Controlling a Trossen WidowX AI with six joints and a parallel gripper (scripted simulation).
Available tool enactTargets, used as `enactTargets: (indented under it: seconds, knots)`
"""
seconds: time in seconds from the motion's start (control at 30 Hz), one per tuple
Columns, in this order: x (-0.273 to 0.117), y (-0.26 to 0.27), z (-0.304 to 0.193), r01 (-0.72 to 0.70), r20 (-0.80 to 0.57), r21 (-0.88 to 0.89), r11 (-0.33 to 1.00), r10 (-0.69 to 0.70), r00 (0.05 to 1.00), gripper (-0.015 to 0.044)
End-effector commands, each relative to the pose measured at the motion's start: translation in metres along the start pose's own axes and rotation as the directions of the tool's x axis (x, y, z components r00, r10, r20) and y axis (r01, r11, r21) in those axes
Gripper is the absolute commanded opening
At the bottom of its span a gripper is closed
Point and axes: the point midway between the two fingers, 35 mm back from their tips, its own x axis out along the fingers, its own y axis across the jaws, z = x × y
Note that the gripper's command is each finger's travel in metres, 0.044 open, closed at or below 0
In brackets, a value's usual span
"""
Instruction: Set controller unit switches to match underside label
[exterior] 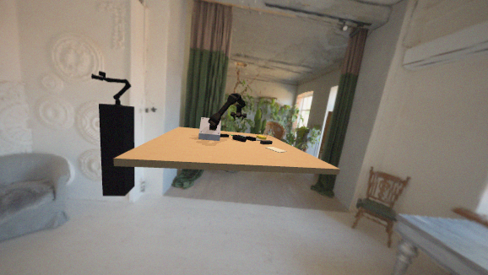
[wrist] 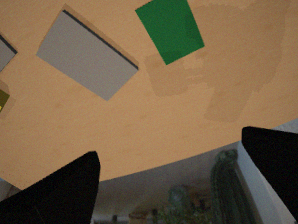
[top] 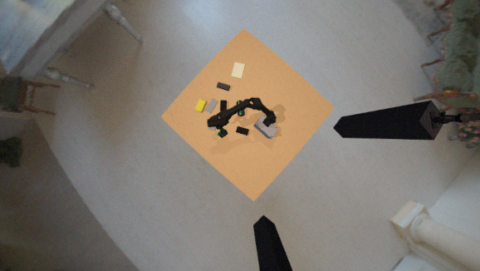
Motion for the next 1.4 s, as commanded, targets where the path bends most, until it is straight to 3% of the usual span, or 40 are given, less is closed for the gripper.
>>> enactTargets:
  seconds: [0.0,0.13,0.47,0.9,1.37]
  knots:
    - [0.0,0.0,0.0,0.0,0.0,0.0,1.0,0.0,1.0,0.0374]
    - [-0.001,0.002,0.004,-0.002,0.002,-0.016,1.0,0.003,1.0,0.0269]
    - [-0.015,0.03,0.07,-0.029,0.03,-0.257,0.966,0.038,0.999,0.0006]
    - [-0.026,0.041,0.166,-0.02,0.083,-0.551,0.834,0.078,0.993,0.0]
    - [-0.027,0.018,0.272,0.061,0.157,-0.797,0.601,0.109,0.982,0.0]
